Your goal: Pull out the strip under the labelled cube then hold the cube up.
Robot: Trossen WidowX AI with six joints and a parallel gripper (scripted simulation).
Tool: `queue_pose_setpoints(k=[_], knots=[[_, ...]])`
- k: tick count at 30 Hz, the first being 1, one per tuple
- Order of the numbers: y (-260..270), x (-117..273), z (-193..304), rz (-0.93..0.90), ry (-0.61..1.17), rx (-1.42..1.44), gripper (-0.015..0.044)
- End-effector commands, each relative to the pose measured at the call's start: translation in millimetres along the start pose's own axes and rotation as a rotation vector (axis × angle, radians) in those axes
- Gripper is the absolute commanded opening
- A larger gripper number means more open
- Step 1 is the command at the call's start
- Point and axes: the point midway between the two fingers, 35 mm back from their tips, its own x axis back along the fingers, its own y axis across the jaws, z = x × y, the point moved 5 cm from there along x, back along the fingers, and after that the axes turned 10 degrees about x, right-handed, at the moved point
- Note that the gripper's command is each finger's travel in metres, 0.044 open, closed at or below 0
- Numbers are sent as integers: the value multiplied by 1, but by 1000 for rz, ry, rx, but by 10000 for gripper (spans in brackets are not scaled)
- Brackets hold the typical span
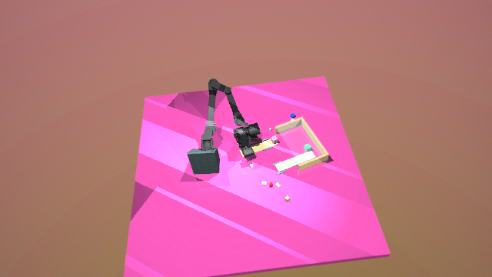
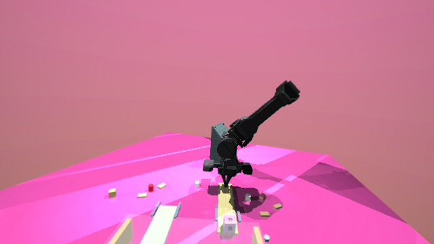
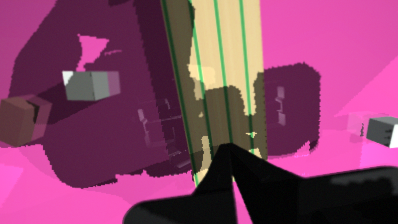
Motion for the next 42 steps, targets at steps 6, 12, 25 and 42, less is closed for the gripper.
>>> queue_pose_setpoints(k=[6, 12, 25, 42], knots=[[4, -3, 15, -12, 29, -14, 0], [4, -3, 15, -12, 29, -14, 0], [4, -3, 15, -12, 29, -14, 0], [-2, 34, 3, -7, 26, -12, 0]])
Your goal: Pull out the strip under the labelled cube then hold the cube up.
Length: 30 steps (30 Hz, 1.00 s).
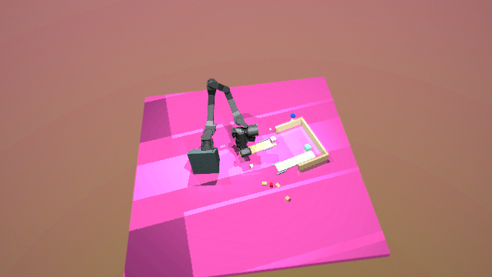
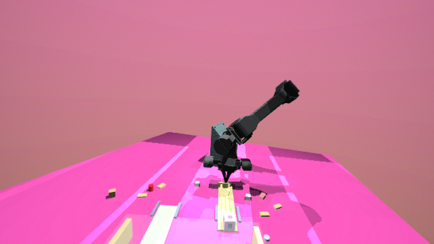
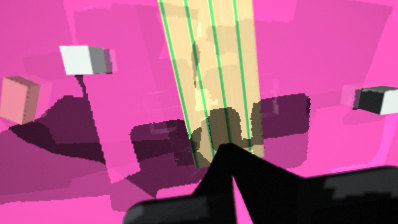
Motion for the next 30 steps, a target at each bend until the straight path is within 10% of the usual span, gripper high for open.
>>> queue_pose_setpoints(k=[1, 5, 22, 30], knots=[[-3, 28, -7, 4, -8, 12, 0], [-2, 30, -7, 3, -7, 11, 0], [-13, 37, -75, 4, -10, 108, 440], [-18, 41, -106, 5, -11, 109, 440]])
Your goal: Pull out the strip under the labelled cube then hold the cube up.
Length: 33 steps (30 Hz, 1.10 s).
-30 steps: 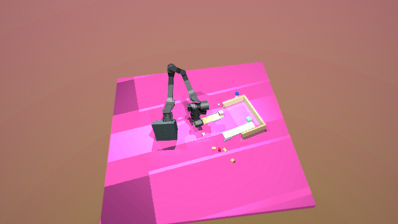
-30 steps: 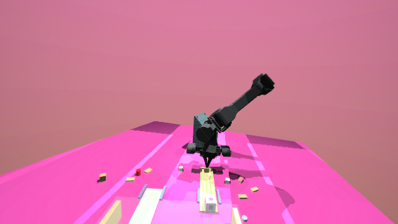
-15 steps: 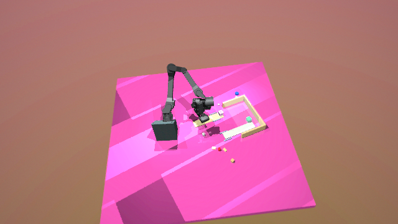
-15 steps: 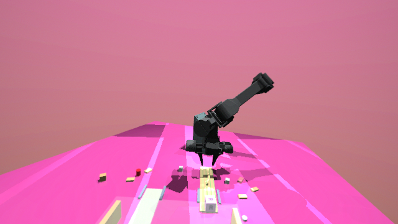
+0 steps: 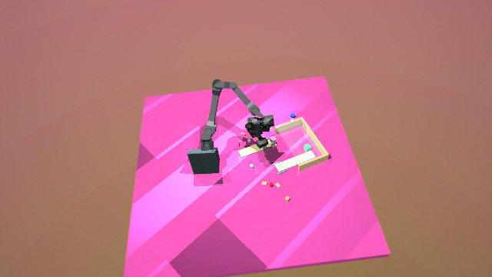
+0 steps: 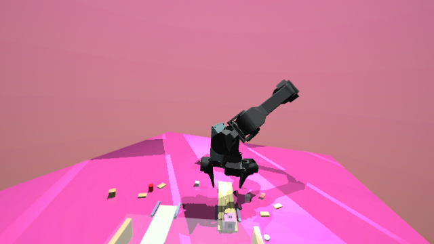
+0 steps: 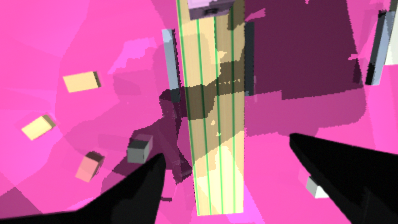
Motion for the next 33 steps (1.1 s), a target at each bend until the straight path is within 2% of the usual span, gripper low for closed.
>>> queue_pose_setpoints(k=[1, 26, 33], knots=[[-3, 2, -14, -2, -3, -4, 440], [-23, 13, -107, -1, -6, -1, 440], [-23, 5, -107, 0, -6, -1, 256]])
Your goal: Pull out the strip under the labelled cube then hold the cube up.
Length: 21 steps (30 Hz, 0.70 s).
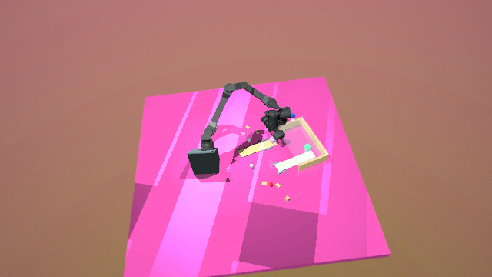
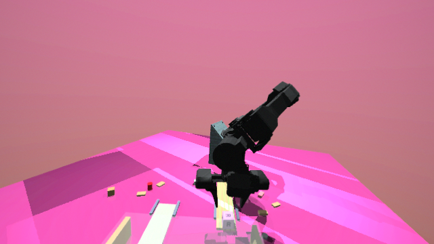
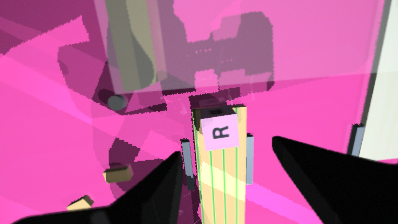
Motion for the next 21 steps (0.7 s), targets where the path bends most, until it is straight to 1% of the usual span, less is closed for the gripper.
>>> queue_pose_setpoints(k=[1, 21], knots=[[-1, -6, -1, -1, 2, -6, 250], [0, -39, -1, -2, 1, -6, 250]])
